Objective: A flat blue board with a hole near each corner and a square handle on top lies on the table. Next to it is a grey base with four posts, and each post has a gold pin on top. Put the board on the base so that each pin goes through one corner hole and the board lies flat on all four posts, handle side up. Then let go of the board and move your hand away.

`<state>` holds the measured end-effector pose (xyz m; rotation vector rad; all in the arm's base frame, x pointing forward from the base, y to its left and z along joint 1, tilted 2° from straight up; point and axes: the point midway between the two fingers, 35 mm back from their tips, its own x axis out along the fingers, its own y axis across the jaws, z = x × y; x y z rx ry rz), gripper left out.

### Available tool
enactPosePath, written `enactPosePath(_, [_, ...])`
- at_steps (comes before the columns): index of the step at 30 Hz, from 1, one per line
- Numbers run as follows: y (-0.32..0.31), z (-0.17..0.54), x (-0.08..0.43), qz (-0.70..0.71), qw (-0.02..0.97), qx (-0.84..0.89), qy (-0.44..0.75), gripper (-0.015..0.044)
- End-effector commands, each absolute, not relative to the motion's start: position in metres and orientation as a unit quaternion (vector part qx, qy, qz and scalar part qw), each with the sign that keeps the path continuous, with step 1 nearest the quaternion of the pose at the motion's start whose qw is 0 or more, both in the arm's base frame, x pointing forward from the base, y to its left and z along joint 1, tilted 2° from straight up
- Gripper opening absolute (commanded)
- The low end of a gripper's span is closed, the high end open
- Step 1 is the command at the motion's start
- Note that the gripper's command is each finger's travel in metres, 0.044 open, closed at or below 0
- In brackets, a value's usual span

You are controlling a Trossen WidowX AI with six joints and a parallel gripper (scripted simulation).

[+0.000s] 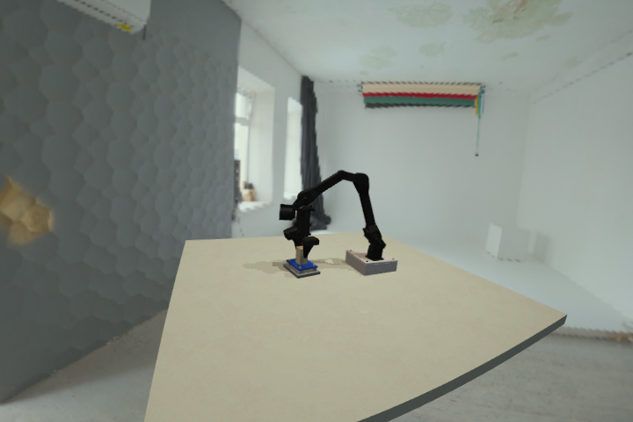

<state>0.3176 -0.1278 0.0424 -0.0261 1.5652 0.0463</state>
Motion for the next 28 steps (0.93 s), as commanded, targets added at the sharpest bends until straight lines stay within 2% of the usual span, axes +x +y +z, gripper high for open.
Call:
enactPosePath(1, [-0.128,0.042,0.318,0.021,0.709,-0.012,0.705,0.0394])
enactPosePath(3, [-0.128,0.046,0.318,0.021,0.709,-0.012,0.705,0.0440])
enactPosePath(14, [-0.128,0.085,0.318,0.021,0.709,-0.012,0.705,0.0440])
enactPosePath(18, [-0.127,0.125,0.314,0.021,0.708,-0.012,0.705,0.0440])
enactPosePath(28, [-0.127,0.127,0.314,0.021,0.708,-0.012,0.705,0.0440])
